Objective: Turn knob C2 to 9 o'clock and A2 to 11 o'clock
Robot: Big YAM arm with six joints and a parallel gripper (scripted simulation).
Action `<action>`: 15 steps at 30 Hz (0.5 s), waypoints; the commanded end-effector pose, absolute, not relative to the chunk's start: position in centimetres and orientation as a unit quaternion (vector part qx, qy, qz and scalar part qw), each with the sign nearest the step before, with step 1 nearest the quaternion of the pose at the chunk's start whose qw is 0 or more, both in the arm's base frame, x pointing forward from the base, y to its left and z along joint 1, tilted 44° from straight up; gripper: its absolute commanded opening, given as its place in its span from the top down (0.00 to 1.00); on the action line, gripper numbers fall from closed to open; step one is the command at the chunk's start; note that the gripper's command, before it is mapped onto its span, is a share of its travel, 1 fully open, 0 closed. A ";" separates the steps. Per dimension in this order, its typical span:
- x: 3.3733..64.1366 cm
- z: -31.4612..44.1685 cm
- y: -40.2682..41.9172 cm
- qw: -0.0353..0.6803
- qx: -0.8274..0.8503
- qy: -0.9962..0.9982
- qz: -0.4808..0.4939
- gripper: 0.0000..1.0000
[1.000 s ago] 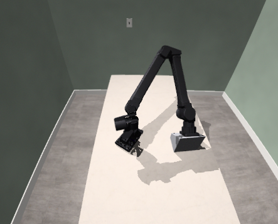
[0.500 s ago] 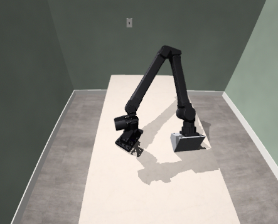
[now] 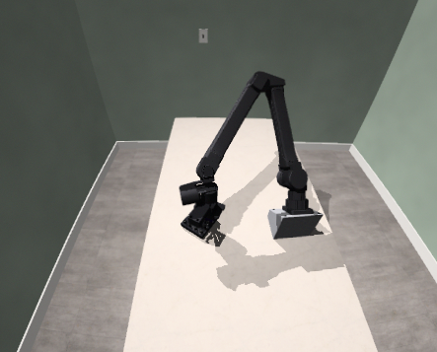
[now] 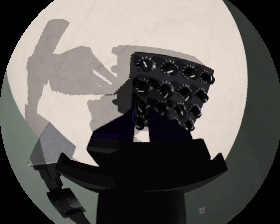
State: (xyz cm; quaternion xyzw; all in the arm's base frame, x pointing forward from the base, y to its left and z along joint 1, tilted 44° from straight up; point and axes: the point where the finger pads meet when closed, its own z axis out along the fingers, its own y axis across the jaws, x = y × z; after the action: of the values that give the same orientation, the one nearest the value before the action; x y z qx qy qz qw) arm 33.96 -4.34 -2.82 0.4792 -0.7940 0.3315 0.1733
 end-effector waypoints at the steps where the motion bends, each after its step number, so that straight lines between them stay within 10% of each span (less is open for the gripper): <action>1: 34.5 -2.9 -4.4 0.168 0.478 -0.796 0.331 0.82; 15: 35.6 -1.4 -2.8 0.149 0.479 -0.797 0.338 0.82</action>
State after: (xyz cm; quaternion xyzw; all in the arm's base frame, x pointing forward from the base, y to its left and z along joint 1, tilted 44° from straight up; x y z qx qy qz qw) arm 33.92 -4.27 -2.81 0.4795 -0.7941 0.3308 0.1736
